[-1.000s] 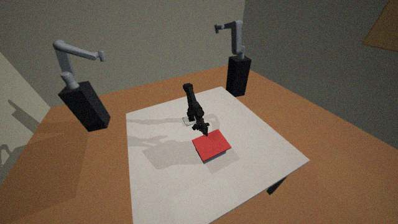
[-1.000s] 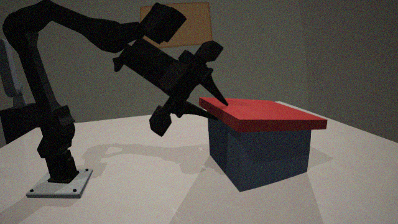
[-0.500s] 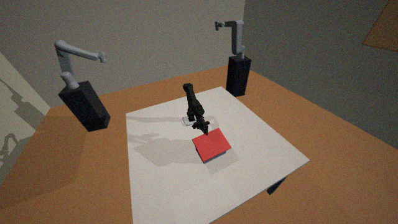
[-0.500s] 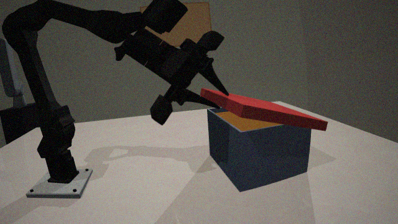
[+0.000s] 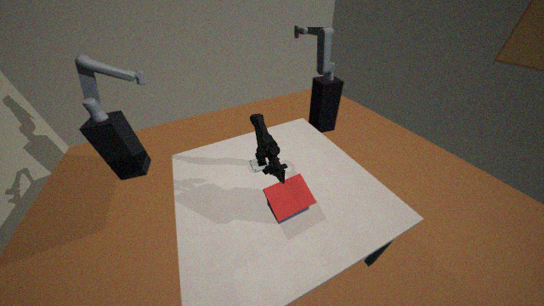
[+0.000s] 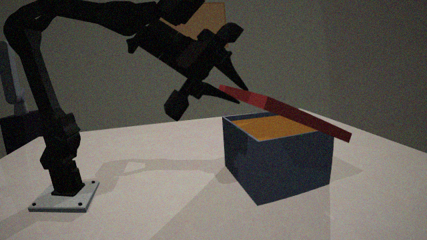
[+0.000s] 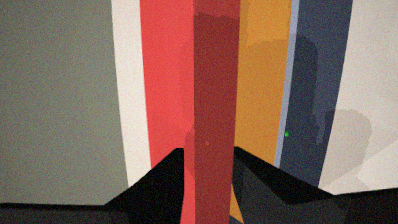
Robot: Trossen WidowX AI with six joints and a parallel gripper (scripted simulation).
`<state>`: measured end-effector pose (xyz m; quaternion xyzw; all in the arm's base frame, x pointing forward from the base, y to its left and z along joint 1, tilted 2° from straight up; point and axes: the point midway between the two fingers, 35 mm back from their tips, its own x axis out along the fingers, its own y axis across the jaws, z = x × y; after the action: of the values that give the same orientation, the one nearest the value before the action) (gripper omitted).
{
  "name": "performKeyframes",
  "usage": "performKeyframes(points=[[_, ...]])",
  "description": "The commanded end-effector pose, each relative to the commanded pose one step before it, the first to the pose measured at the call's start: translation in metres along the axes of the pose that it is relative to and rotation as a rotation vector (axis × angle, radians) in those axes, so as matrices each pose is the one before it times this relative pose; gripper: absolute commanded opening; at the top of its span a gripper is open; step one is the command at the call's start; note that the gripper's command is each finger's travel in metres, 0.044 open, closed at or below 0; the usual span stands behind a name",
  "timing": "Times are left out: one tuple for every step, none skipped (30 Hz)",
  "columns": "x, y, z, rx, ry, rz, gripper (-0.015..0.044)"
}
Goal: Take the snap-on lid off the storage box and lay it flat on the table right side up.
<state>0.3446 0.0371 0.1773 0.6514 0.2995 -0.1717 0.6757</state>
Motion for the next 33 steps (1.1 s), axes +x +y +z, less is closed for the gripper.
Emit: performKeyframes(points=[[-0.00094,0.00542,0.00058,0.0047,-0.00386,-0.00413,0.0000],[-0.00028,0.00149,0.00000,0.0000,0.00000,0.00007,0.0000],[-0.00026,0.00150,0.00000,0.0000,0.00000,0.00007,0.0000],[-0.00024,0.00152,0.00000,0.0000,0.00000,0.00007,0.0000],[-0.00023,0.00153,0.00000,0.0000,0.00000,0.00007,0.0000],[-0.00022,0.00154,0.00000,0.0000,0.00000,0.00007,0.0000],[-0.00022,0.00154,0.00000,0.0000,0.00000,0.00007,0.0000],[-0.00021,0.00154,0.00000,0.0000,0.00000,0.00007,0.0000],[-0.00020,0.00155,0.00000,0.0000,0.00000,0.00008,0.0000],[-0.00020,0.00155,0.00000,0.0000,0.00000,0.00008,0.0000],[-0.00019,0.00156,0.00000,0.0000,0.00000,0.00008,0.0000],[-0.00018,0.00157,0.00000,0.0000,0.00000,0.00008,0.0000],[-0.00016,0.00159,0.00000,0.0000,0.00000,0.00008,0.0000],[-0.00014,0.00160,0.00000,0.0000,0.00000,0.00008,0.0000],[-0.00012,0.00162,0.00000,0.0000,0.00000,0.00008,0.0000],[-0.00010,0.00164,0.00000,0.0000,0.00000,0.00009,0.0000],[-0.00009,0.00165,0.00000,0.0000,0.00000,0.00009,0.0000],[-0.00006,0.00167,0.00000,0.0000,0.00000,0.00009,0.0000],[-0.00004,0.00169,0.00000,0.0000,0.00000,0.00009,0.0000],[-0.00002,0.00171,0.00000,0.0000,0.00000,0.00010,0.0000],[-0.00001,0.00172,0.00000,0.0000,0.00000,0.00010,0.0000],[0.00001,0.00174,0.00000,0.0000,0.00000,0.00010,0.0000],[0.00003,0.00175,0.00000,0.0000,0.00000,0.00010,0.0000],[0.00005,0.00177,0.00000,0.0000,0.00000,0.00010,0.0000],[0.00008,0.00180,0.00000,0.0000,0.00000,0.00011,0.0000],[0.00010,0.00182,0.00000,0.0000,0.00000,0.00011,0.0000],[0.00013,0.00184,0.00000,0.0000,0.00000,0.00011,0.0000],[0.00014,0.00185,0.00000,0.0000,0.00000,0.00011,0.0000],[0.00011,0.00183,0.00000,0.0000,0.00000,0.00011,0.0000],[0.00000,0.00173,0.00000,0.0000,0.00000,0.00010,0.0000],[-0.00039,0.00139,0.00000,0.0000,0.00000,0.00005,0.0000],[-0.00054,0.00122,0.00000,0.0000,0.00000,0.00003,0.0000],[-0.00062,0.00115,0.00000,0.0000,0.00000,0.00002,0.0000]])
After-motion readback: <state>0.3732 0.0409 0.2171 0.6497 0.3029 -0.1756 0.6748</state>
